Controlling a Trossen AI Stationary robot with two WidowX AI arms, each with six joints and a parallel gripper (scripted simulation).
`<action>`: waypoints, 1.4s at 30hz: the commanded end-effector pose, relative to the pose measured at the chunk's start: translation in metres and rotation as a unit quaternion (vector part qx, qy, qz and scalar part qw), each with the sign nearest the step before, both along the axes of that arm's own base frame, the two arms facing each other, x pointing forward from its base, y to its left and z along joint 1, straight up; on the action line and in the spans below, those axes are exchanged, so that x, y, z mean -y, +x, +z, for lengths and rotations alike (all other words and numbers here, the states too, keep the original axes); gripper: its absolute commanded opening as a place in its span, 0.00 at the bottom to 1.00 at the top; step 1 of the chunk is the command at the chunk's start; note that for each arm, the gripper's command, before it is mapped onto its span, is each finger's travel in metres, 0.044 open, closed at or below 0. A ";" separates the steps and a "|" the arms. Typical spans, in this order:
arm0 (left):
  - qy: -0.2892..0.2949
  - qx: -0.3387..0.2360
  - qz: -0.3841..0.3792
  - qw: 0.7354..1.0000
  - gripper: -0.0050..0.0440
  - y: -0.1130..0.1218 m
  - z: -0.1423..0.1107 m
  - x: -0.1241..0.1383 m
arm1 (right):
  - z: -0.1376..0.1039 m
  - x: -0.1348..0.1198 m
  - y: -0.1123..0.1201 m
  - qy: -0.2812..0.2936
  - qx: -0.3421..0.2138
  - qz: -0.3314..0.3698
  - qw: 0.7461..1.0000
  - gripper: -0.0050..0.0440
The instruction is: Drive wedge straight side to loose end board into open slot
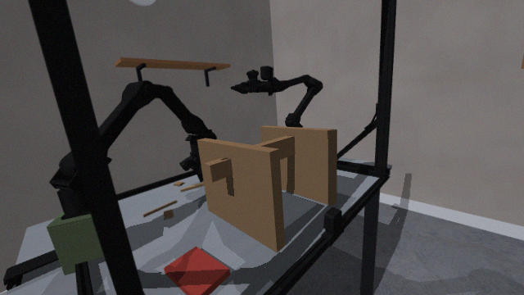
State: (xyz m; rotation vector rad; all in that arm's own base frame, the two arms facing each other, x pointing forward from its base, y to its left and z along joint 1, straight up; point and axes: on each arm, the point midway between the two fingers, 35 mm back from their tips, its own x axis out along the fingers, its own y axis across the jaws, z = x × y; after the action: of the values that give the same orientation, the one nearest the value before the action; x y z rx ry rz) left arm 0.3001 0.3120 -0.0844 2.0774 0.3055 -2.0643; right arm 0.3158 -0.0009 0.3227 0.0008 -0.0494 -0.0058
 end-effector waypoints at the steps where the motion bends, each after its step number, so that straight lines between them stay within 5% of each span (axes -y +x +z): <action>1: -0.004 -0.003 0.002 1.000 0.48 -0.002 -0.005 0.001 | 0.000 -0.001 0.000 0.000 0.000 0.003 1.000 1.00; 19: -0.004 -0.003 0.002 1.000 0.24 -0.002 -0.005 0.001 | 0.000 -0.001 0.000 0.000 0.000 0.003 1.000 1.00; 22: -0.004 -0.003 0.002 1.000 0.10 -0.001 0.026 0.000 | 0.000 -0.001 0.000 0.000 0.000 0.003 1.000 1.00; 24: -0.004 -0.003 0.002 1.000 0.10 -0.001 0.053 0.001 | 0.000 -0.001 0.000 0.000 0.000 0.003 1.000 1.00; 30: -0.004 -0.003 -0.007 1.000 0.10 -0.002 0.057 0.001 | 0.000 -0.001 0.000 0.000 0.000 0.003 1.000 0.95; 34: -0.003 -0.003 -0.163 0.987 0.10 -0.009 0.067 0.013 | 0.000 -0.001 0.000 0.000 0.000 0.003 1.000 0.76; 36: -0.003 -0.003 -0.163 0.987 0.10 -0.009 0.067 0.013 | 0.000 -0.001 0.000 0.000 0.000 0.003 1.000 0.76; 42: -0.003 -0.004 -0.385 0.923 0.10 -0.019 0.079 0.030 | 0.000 -0.001 0.000 0.000 0.000 0.003 1.000 0.50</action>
State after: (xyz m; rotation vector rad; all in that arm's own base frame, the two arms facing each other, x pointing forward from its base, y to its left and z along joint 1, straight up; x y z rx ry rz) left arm 0.2831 0.2888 -0.0138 2.3637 -0.4255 -2.3783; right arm 0.3159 -0.0007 0.3226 0.0008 -0.0492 -0.0051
